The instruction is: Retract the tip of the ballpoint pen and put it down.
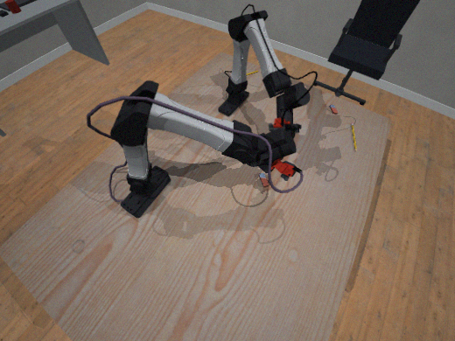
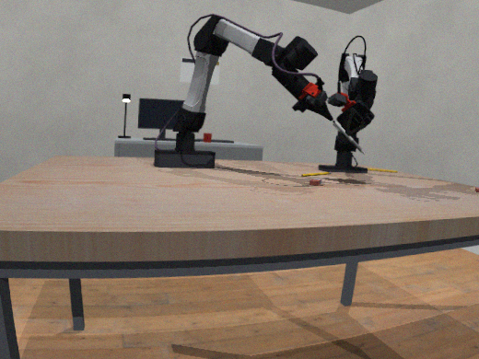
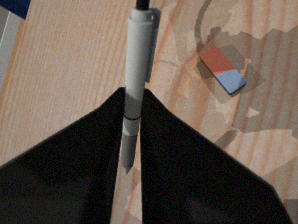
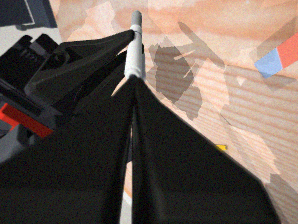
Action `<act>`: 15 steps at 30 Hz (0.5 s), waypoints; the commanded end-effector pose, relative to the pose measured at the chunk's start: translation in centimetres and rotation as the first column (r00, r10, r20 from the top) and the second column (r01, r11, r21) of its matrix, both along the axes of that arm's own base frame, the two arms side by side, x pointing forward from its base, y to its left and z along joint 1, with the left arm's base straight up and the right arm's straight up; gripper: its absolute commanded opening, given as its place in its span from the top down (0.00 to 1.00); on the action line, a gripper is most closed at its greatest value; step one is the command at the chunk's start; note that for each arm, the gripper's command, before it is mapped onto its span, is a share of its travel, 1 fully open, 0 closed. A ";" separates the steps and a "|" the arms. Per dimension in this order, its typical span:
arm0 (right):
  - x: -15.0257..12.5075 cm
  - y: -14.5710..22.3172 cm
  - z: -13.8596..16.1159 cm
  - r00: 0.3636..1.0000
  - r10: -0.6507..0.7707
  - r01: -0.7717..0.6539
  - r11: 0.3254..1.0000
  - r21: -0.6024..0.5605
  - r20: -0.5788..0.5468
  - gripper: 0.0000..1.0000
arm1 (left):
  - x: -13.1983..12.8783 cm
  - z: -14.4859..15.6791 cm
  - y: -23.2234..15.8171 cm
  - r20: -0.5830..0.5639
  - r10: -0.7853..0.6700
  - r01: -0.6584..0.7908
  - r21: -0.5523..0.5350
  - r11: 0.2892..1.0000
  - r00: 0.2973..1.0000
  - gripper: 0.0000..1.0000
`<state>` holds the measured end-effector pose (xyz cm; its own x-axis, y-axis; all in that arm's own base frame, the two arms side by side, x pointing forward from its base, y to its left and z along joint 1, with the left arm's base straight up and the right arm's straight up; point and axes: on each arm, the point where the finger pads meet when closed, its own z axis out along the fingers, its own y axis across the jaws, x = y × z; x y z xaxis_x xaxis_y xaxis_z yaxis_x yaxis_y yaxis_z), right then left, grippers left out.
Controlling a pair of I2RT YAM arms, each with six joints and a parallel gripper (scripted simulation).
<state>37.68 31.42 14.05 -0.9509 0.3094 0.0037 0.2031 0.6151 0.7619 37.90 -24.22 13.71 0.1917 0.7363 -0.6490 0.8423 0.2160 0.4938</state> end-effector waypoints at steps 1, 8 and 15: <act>0.6 0.7 -0.7 1.000 -0.001 0.001 1.000 -0.004 -0.002 0.99 | 0.2 -0.8 -0.1 -0.007 0.001 -0.001 0.006 1.000 1.000 0.89; 0.5 0.8 -0.9 1.000 -0.001 0.001 1.000 -0.008 -0.008 0.99 | 0.2 -0.8 -0.1 -0.007 0.001 -0.001 0.006 1.000 1.000 0.89; 0.7 1.2 -0.9 1.000 -0.001 0.001 1.000 -0.003 0.001 0.99 | 0.2 -0.8 -0.1 -0.007 -0.001 0.001 0.004 1.000 1.000 0.89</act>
